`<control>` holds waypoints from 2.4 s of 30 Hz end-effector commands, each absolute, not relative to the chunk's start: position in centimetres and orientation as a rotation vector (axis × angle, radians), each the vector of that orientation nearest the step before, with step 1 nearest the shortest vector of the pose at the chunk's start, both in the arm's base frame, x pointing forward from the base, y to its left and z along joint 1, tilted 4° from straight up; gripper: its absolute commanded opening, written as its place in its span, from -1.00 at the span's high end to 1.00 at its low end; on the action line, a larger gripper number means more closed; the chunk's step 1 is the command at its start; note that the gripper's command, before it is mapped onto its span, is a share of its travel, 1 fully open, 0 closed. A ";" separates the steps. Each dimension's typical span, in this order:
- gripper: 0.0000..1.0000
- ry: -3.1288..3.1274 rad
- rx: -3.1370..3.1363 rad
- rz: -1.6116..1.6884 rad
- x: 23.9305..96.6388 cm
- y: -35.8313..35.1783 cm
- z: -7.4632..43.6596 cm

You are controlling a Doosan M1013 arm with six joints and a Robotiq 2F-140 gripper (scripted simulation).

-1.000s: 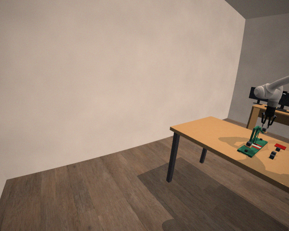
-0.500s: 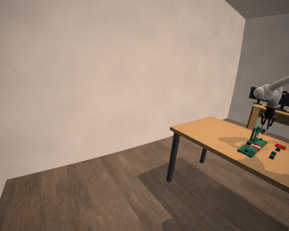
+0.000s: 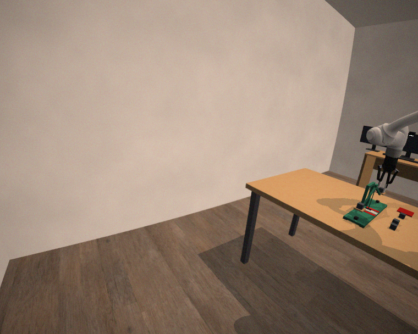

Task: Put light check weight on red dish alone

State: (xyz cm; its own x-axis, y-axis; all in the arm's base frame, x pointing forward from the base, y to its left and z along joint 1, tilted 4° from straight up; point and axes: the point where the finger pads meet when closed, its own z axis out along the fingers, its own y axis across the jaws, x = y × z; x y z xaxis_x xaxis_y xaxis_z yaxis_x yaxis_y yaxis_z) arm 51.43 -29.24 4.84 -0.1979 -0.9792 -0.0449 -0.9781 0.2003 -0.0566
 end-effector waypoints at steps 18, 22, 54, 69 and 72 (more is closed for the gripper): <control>0.51 2.379 -1.935 -0.024 51.6 -29.0 4.4; 0.51 2.379 -1.935 -0.024 51.6 -29.0 4.4; 0.30 2.379 -1.935 -0.024 51.6 -29.0 4.5; 0.30 2.379 -1.935 -0.024 51.3 -29.2 9.2; 0.30 2.379 -1.935 -0.024 51.1 -29.2 10.8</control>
State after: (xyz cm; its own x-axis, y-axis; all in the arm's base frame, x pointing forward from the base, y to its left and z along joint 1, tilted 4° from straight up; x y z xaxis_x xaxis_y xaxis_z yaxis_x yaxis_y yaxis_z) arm 51.32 -29.01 8.82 -0.1990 -0.9788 -0.0486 -0.9776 0.2017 -0.0602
